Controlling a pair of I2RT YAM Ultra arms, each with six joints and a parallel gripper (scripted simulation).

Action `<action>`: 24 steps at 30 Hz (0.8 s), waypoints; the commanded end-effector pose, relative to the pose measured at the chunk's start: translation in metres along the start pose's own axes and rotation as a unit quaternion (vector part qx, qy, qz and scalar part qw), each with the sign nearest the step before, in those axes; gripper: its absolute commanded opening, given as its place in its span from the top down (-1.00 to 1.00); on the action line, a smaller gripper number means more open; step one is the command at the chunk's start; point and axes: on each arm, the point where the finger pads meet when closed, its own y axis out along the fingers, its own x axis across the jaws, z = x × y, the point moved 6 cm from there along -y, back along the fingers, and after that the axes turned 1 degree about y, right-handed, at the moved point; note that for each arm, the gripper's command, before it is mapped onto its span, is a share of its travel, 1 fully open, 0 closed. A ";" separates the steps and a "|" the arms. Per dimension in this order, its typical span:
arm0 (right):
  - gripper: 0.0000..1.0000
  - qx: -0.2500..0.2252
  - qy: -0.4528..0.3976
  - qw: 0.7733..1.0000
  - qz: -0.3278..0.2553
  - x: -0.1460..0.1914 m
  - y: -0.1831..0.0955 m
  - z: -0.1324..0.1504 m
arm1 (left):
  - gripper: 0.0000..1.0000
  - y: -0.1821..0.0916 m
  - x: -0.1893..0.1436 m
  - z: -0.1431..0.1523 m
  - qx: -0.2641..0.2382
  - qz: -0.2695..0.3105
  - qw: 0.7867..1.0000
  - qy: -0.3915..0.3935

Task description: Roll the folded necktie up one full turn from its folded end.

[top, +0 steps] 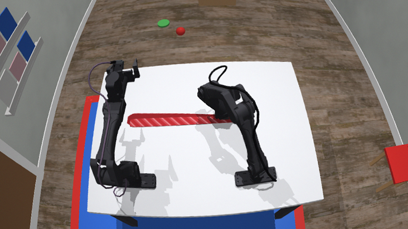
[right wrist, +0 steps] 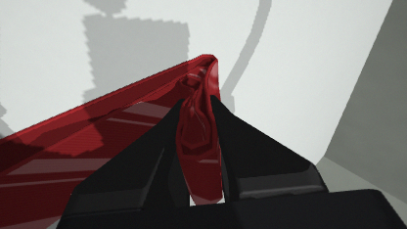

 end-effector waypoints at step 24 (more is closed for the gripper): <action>0.68 -0.018 0.006 1.000 -0.007 0.003 -0.011 -0.007 | -1.00 -0.003 0.002 -0.016 -0.020 0.000 1.000 -0.006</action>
